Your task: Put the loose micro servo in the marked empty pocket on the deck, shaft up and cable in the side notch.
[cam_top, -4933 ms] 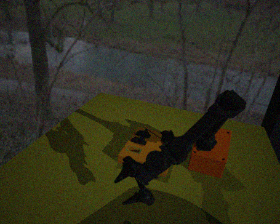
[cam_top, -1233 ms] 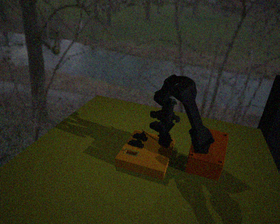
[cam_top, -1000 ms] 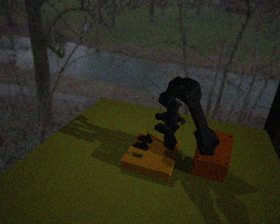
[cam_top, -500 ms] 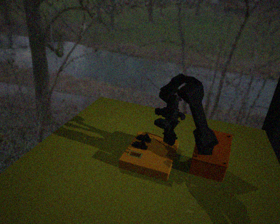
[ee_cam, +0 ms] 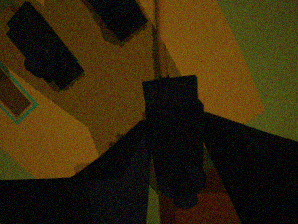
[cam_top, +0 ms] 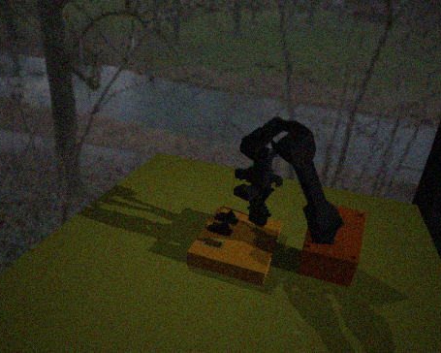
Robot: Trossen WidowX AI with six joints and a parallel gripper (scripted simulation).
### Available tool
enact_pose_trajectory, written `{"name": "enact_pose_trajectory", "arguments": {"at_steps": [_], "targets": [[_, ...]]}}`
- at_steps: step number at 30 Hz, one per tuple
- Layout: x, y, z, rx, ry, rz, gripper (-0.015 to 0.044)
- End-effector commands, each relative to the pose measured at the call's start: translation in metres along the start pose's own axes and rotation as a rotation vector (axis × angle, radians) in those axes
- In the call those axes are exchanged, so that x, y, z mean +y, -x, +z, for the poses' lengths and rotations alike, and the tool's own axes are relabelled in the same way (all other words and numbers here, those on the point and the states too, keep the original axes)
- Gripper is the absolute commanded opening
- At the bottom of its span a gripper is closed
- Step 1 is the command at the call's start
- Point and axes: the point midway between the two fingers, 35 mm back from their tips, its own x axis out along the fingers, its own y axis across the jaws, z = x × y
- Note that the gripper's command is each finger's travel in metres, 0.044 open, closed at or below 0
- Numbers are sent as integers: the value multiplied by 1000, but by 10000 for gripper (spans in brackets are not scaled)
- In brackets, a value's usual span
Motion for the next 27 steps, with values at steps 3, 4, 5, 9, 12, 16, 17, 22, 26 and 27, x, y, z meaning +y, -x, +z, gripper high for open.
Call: {"name": "enact_pose_trajectory", "arguments": {"at_steps": [3,4,5,9,12,16,17,22,26,27], "targets": [[16,1,-4,1,-7,5,0],[20,1,-6,1,-7,5,0],[24,1,-8,1,-7,5,0],[42,1,-17,2,-7,6,0],[56,1,-24,2,-7,7,0],[73,1,-33,3,-8,8,0],[78,1,-35,3,-8,8,0],[101,1,-47,4,-8,9,0],[119,1,-56,5,-8,11,0],[124,1,-58,5,-8,11,0]]}}
